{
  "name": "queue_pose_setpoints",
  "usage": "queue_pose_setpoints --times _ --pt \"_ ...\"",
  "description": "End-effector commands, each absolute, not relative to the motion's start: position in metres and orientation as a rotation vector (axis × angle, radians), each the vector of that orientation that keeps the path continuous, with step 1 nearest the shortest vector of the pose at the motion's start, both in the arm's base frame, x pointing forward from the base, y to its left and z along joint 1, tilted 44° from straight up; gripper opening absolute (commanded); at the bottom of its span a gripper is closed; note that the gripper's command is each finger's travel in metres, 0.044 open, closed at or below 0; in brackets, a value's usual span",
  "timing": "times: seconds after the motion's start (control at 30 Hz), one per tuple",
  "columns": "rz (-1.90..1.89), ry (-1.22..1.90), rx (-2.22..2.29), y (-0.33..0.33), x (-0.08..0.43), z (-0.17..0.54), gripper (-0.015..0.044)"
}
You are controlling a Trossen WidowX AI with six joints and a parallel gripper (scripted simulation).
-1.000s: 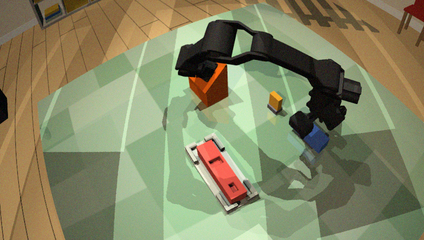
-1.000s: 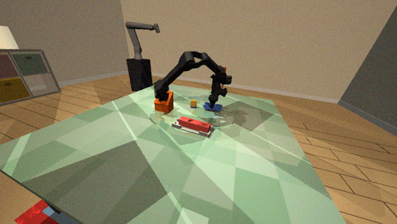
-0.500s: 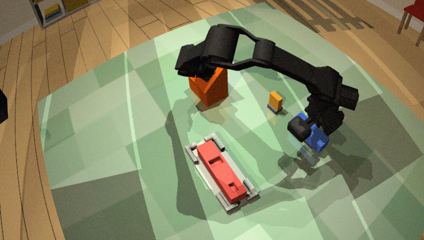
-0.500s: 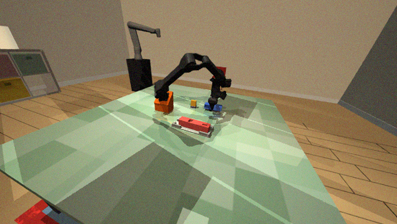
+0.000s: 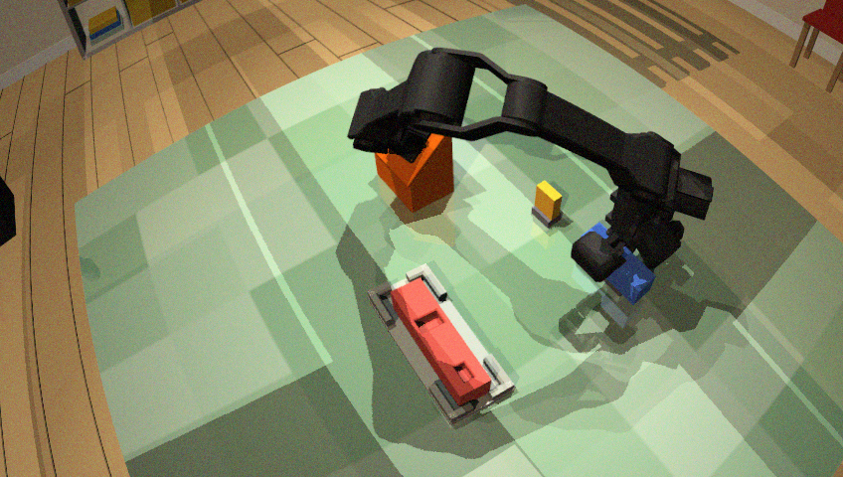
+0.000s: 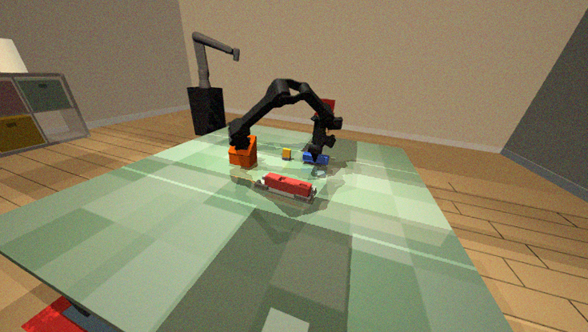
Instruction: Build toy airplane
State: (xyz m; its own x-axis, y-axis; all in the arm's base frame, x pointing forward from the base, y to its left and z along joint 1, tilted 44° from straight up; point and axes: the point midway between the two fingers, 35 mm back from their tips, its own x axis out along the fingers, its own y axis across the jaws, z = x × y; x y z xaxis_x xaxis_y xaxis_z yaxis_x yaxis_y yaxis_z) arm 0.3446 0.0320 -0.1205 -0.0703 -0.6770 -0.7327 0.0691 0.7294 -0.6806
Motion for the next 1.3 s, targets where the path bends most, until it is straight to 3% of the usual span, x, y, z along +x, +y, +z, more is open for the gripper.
queue_pose_setpoints --times 0.0,0.1,1.27 --pt "-0.659 1.532 -0.521 0.032 0.345 -0.119 0.0059" --pt "-0.660 1.538 -0.512 0.036 0.346 -0.115 0.0000" --pt "-0.655 1.534 -0.517 0.109 0.355 -0.039 0.0000"
